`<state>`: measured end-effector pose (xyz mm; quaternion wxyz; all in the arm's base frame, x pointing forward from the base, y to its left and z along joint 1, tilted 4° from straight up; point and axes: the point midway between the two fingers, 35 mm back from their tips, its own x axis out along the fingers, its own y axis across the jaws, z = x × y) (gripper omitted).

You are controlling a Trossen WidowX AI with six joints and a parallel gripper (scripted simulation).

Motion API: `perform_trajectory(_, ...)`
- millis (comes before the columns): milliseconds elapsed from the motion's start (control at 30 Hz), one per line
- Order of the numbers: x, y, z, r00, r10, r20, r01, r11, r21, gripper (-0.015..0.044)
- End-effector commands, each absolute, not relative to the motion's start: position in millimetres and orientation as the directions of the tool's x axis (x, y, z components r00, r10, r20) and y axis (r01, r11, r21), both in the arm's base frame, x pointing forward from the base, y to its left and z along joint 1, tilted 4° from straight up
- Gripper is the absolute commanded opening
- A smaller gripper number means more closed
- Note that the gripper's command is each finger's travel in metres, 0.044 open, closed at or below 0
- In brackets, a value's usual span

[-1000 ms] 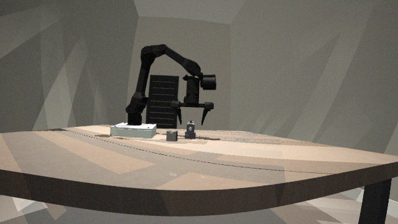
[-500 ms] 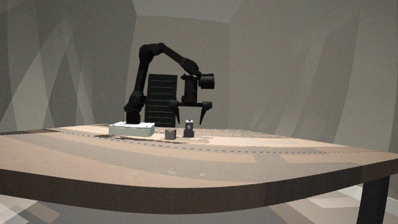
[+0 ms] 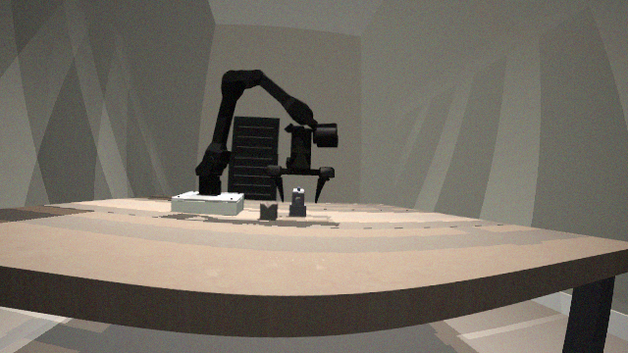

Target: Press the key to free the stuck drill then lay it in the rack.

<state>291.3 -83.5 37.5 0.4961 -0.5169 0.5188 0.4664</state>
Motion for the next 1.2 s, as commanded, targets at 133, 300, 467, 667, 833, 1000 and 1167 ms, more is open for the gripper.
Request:
perform_trajectory(133,288.8,-80.1,21.0,0.016,-0.073,-0.997,-0.999,0.033,-0.018,0.044)
perform_trajectory(300,288.4,-78.3,13.1,0.016,-0.072,-0.997,-0.999,0.033,-0.018,0.044)
perform_trajectory(467,288.0,-77.1,7.7,0.016,-0.072,-0.997,-0.999,0.033,-0.018,0.044)
perform_trajectory(667,290.0,-77.6,10.8,0.023,-0.072,-0.997,-0.999,0.03,-0.025,0.0387)
perform_trajectory(833,290.0,-77.6,10.8,0.023,-0.072,-0.997,-0.999,0.03,-0.025,0.0256)
perform_trajectory(1000,290.0,-77.6,10.8,0.023,-0.072,-0.997,-0.999,0.03,-0.025,0.0125)
perform_trajectory(1167,290.0,-77.6,10.8,0.023,-0.072,-0.997,-0.999,0.03,-0.025,0.0013)
